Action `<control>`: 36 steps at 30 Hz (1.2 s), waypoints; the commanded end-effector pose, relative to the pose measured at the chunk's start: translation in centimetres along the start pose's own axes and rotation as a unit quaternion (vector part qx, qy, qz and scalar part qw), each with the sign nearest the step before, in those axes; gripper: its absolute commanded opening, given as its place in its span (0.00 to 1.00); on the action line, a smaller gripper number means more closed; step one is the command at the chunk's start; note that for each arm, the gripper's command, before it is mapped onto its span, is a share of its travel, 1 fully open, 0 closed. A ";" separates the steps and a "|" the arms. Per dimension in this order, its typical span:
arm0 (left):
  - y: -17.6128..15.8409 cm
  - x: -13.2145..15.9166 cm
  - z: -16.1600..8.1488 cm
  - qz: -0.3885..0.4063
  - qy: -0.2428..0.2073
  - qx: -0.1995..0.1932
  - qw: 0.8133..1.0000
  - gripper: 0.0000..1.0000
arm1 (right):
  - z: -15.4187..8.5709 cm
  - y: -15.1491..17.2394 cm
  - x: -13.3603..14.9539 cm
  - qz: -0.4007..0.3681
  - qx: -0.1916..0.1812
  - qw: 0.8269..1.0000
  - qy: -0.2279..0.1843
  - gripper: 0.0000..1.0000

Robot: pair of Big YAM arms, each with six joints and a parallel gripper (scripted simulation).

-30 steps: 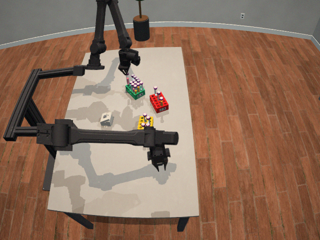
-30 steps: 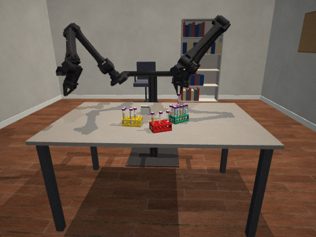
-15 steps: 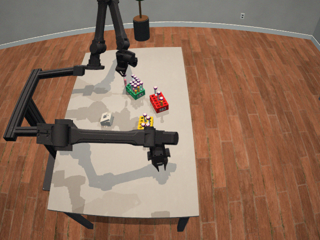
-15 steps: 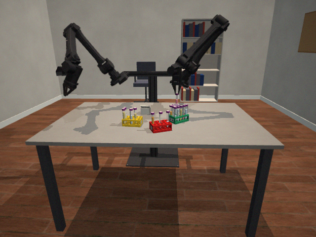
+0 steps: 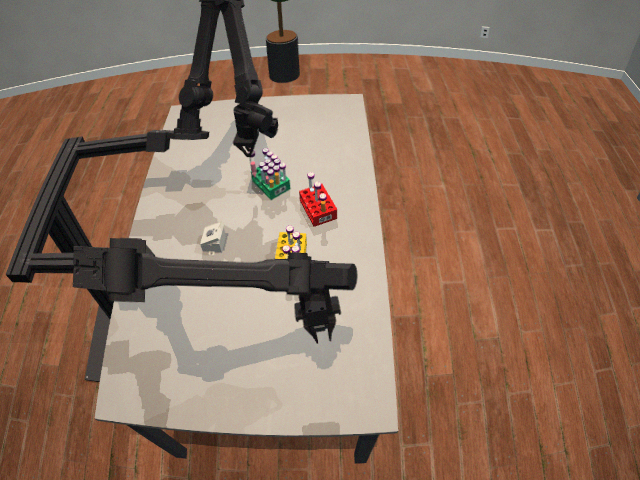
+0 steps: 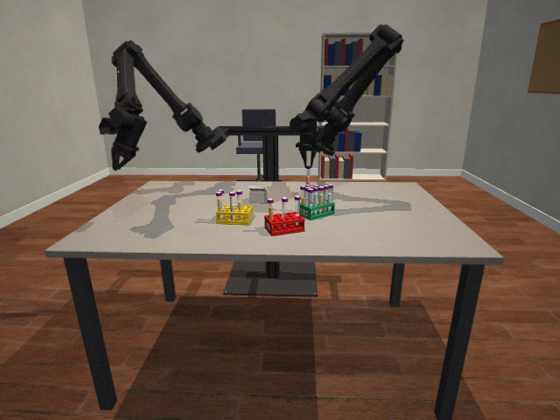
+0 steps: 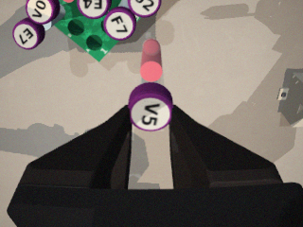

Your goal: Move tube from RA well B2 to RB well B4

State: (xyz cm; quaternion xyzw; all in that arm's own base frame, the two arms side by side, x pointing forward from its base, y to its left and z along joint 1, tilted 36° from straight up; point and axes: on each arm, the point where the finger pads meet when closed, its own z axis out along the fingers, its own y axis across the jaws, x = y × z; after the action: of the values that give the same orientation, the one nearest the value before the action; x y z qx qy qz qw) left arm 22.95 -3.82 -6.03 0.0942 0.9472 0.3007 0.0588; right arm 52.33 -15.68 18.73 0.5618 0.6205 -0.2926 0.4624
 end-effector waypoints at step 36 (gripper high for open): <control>-7.0 -10.6 -0.4 -0.005 -0.004 0.001 1.000 0.00 | -0.5 0.9 -0.9 0.012 -0.008 1.000 -0.003 0.30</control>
State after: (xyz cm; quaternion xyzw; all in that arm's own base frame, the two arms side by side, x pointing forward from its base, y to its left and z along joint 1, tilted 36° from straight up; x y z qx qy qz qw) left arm 31.15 -10.35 -8.86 0.0907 0.9479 0.2990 0.0621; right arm 52.33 -15.68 18.73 0.5618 0.6205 -0.2926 0.4624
